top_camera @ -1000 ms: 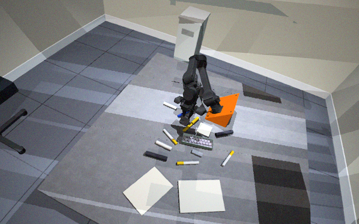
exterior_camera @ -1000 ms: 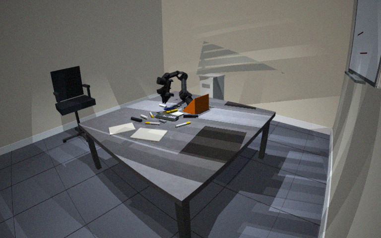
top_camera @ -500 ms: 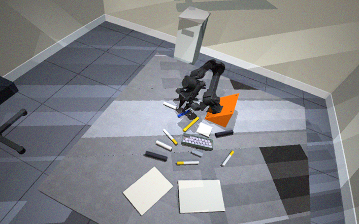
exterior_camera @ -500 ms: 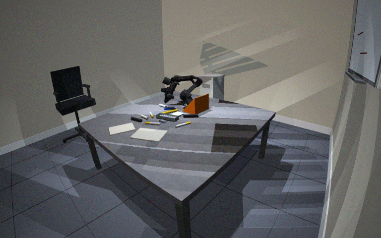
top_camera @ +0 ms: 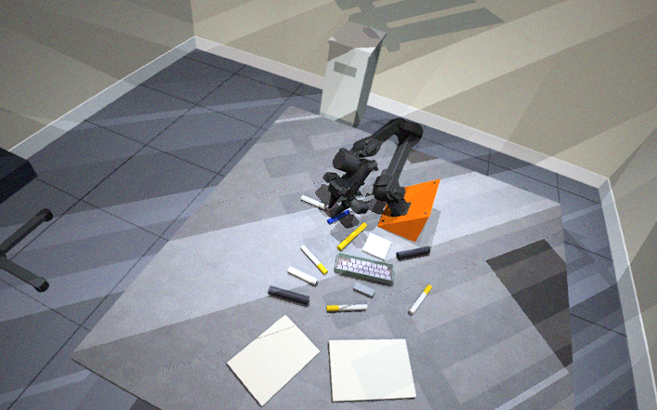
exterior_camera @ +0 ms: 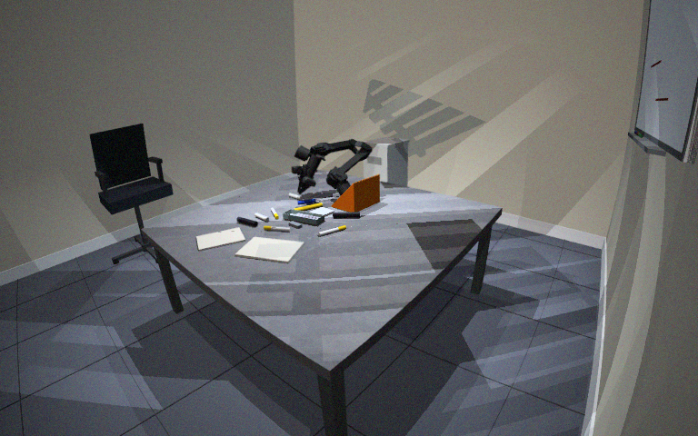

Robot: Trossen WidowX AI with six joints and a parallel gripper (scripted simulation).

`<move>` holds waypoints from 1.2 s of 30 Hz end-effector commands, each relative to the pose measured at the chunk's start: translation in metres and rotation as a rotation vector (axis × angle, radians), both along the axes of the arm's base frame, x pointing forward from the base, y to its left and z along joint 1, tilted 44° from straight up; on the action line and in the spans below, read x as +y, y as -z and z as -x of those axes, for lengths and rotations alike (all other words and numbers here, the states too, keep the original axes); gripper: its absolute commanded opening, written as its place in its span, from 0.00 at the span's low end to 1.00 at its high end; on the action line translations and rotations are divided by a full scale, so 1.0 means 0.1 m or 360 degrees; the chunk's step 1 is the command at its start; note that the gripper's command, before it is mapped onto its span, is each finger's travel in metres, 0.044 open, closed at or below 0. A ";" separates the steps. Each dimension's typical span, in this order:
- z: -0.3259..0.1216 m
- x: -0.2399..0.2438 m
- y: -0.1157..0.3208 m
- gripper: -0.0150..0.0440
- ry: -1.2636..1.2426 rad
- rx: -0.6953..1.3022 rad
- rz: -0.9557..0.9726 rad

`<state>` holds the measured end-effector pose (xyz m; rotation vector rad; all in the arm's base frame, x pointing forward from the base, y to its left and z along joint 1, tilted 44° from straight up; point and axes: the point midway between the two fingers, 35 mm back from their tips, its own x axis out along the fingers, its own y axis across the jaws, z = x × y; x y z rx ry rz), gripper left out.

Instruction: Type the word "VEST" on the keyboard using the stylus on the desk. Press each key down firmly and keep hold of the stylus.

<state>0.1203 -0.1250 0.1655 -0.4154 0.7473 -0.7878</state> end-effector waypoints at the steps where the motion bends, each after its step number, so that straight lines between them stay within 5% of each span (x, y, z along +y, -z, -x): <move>1: -0.01 -0.02 0.04 0.51 -0.0006 0.0007 -0.0001; 36: 0.00 -0.20 0.22 0.51 -0.0006 0.0005 0.0006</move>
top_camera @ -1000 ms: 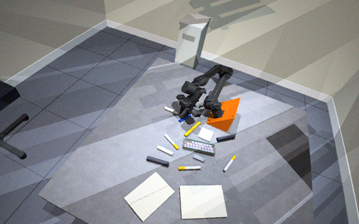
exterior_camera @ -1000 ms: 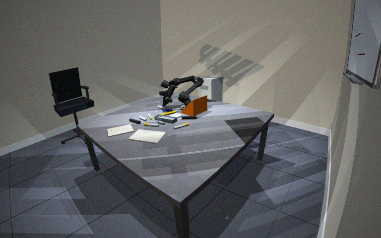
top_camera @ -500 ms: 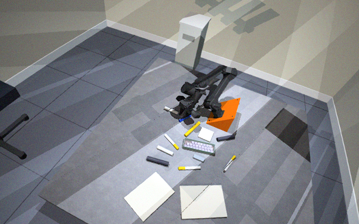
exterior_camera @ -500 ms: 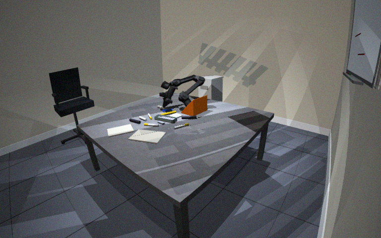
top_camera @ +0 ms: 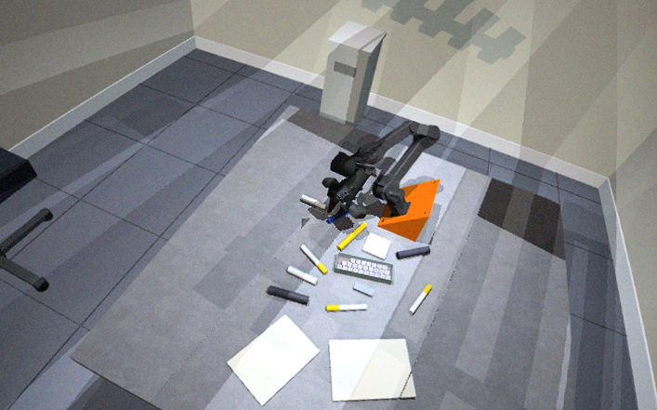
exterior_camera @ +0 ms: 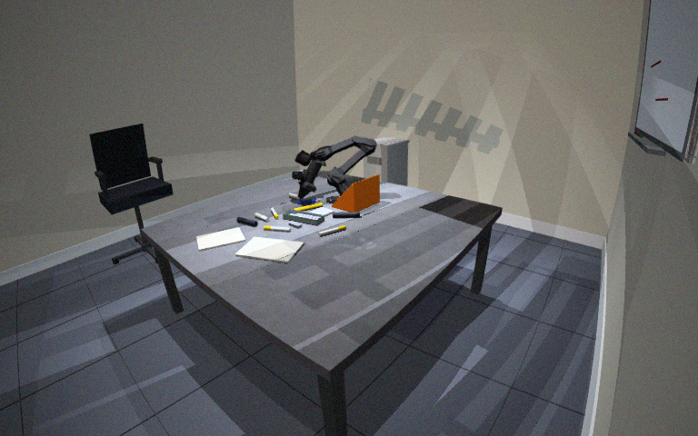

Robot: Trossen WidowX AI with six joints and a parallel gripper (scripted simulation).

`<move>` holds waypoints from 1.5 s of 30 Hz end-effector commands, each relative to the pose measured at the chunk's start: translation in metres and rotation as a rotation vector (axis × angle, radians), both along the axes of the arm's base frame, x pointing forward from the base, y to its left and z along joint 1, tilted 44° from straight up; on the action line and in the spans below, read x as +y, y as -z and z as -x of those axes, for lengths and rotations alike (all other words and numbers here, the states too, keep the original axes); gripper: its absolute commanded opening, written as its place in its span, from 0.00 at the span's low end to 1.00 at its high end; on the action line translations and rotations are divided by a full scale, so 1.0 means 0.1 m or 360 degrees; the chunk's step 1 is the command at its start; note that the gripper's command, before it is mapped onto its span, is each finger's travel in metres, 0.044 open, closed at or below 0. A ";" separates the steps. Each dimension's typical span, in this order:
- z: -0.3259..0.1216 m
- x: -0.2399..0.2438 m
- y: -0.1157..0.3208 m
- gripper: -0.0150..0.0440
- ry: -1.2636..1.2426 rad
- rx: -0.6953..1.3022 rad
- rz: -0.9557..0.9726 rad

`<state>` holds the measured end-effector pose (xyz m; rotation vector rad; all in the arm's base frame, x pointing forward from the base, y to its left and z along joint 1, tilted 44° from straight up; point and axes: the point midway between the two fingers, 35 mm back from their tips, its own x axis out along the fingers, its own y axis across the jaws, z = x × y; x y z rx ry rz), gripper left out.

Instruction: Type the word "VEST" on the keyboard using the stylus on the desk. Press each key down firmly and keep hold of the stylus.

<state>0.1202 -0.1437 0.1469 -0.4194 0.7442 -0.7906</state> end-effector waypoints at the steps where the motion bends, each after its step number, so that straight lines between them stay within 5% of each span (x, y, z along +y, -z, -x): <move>1: -0.01 -0.01 0.04 0.51 -0.0007 0.0007 -0.0002; 34: -0.01 -0.16 0.19 0.51 -0.0007 0.0008 0.0001; 38: -0.01 -0.16 0.17 0.33 0.0002 0.0004 0.0003; 45: -0.01 -0.14 0.16 0.25 0.0002 0.0004 -0.0002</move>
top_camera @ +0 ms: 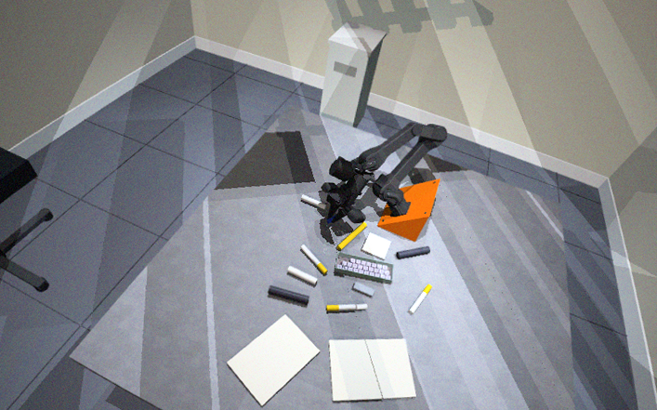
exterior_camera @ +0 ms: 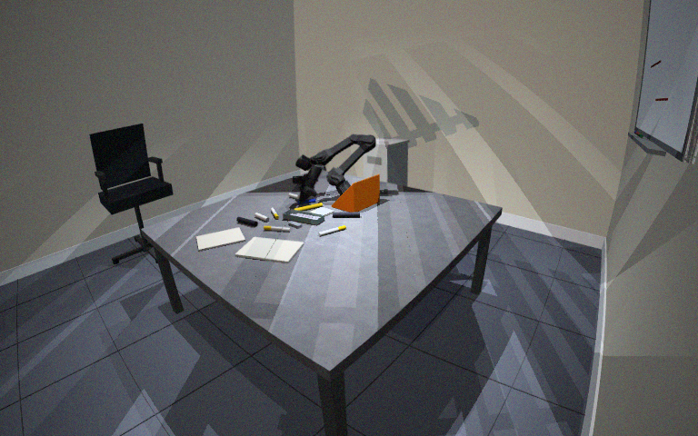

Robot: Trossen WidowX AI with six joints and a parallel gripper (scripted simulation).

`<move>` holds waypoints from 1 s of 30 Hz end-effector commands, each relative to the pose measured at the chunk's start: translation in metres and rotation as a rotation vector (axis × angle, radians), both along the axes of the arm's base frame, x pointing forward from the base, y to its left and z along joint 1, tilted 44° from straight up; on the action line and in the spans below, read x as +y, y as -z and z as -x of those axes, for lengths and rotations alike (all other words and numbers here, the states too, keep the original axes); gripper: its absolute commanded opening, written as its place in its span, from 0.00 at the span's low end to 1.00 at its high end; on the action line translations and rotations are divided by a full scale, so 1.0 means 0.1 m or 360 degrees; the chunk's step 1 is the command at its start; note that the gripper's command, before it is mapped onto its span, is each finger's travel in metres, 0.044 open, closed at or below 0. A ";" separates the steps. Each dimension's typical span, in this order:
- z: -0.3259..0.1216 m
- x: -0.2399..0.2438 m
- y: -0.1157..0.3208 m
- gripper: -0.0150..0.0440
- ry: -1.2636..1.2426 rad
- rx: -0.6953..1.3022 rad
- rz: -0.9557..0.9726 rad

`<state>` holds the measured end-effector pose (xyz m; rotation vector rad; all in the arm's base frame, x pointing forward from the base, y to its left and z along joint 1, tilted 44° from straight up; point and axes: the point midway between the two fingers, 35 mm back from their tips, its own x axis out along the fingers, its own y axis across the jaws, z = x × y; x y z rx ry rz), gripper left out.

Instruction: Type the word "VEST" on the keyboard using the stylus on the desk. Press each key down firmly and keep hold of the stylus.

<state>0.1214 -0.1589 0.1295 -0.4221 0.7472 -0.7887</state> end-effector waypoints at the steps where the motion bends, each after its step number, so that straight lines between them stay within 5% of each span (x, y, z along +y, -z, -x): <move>1: 0.00 0.02 -0.02 0.25 0.0005 -0.0002 -0.0006; 30: 0.02 0.34 -0.35 0.25 0.0000 0.0000 -0.0013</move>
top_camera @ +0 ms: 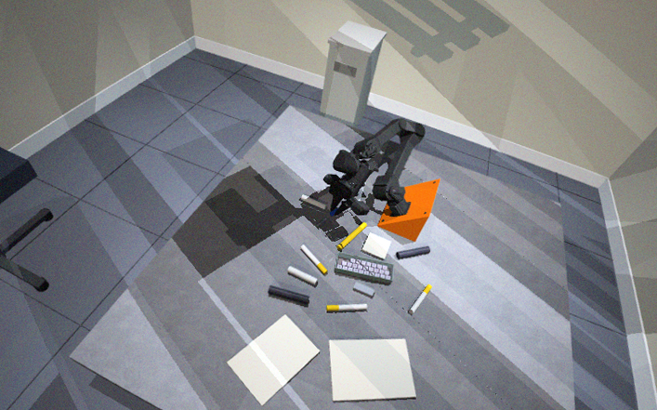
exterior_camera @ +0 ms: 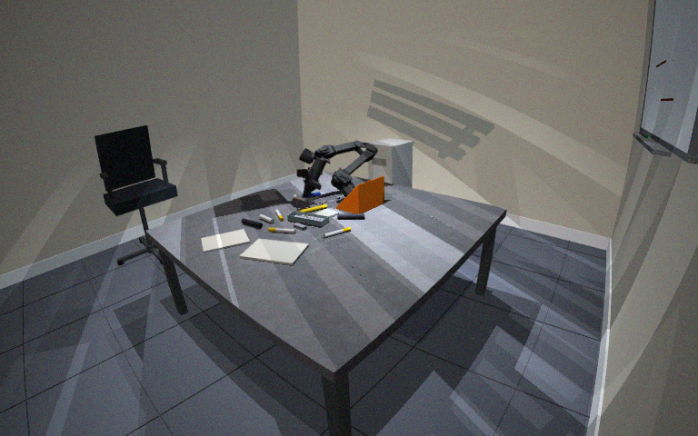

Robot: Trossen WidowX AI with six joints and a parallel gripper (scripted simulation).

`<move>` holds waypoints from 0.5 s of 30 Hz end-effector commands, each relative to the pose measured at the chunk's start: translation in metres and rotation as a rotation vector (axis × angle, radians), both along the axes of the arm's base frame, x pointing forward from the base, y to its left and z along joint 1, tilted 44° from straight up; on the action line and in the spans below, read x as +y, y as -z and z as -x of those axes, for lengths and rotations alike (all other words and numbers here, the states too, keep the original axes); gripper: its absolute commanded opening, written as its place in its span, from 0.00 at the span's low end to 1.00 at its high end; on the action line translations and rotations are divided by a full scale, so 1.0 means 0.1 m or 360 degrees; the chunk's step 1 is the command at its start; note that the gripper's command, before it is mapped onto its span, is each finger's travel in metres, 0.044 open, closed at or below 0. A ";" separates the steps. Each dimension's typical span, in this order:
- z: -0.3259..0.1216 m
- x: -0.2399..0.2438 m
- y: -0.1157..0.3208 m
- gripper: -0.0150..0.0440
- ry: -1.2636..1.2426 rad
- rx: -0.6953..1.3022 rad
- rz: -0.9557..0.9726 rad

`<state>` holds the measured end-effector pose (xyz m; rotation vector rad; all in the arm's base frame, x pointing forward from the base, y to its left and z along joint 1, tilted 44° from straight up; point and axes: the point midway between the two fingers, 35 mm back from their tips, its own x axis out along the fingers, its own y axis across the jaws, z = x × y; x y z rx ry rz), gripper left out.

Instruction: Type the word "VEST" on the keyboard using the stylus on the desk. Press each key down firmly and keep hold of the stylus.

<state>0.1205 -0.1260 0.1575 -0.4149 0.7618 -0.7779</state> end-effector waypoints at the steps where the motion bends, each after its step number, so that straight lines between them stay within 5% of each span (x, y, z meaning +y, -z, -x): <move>1: 0.01 0.01 -0.07 0.25 0.0005 -0.0018 0.0011; 15: -0.03 -0.15 -0.22 0.25 0.0330 -0.0277 -0.0035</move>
